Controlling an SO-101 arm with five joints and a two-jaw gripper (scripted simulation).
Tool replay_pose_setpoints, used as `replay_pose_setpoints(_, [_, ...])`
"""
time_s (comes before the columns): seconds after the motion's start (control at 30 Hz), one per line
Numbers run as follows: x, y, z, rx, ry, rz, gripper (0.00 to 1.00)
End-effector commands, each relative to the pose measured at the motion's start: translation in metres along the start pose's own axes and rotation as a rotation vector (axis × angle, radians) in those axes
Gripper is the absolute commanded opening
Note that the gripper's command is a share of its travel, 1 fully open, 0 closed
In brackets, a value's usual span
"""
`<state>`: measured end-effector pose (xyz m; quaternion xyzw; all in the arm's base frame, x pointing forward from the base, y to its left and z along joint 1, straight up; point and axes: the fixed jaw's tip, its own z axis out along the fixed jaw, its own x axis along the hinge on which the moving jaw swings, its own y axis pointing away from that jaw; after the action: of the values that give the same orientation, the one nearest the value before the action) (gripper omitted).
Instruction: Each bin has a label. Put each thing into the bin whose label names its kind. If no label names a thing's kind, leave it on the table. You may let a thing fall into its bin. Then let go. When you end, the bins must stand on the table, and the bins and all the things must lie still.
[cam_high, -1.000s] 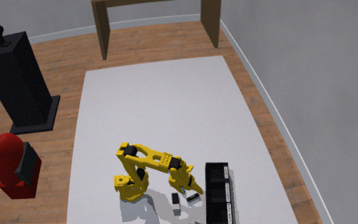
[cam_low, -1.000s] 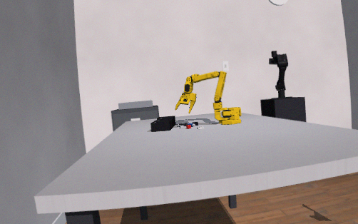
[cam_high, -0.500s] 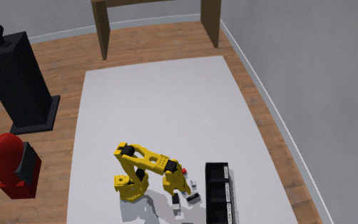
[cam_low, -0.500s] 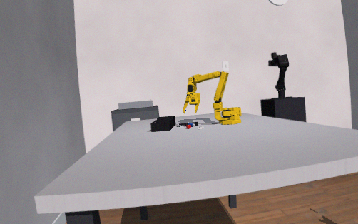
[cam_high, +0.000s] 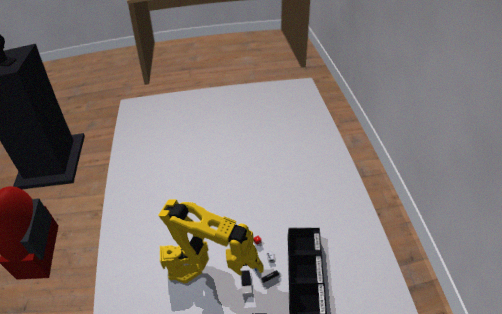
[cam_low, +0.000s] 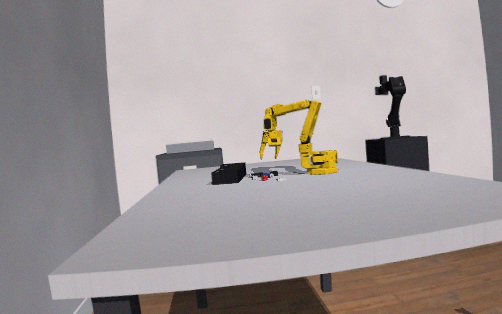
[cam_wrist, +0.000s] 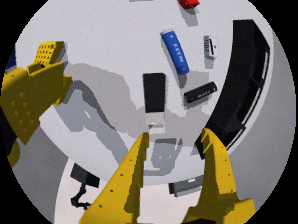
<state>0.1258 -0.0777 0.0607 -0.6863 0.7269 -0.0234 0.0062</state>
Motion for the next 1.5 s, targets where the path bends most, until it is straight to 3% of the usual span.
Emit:
replay_pose_setpoints(0.0, [0.001,0.007,-0.001,-0.025,-0.014,0.003,0.27])
replay_pose_setpoints(0.93, [0.002,0.007,0.003,-0.025,-0.014,0.003,0.27])
replay_pose_setpoints(1.47, [0.002,0.006,0.03,-0.025,-0.014,0.003,0.27])
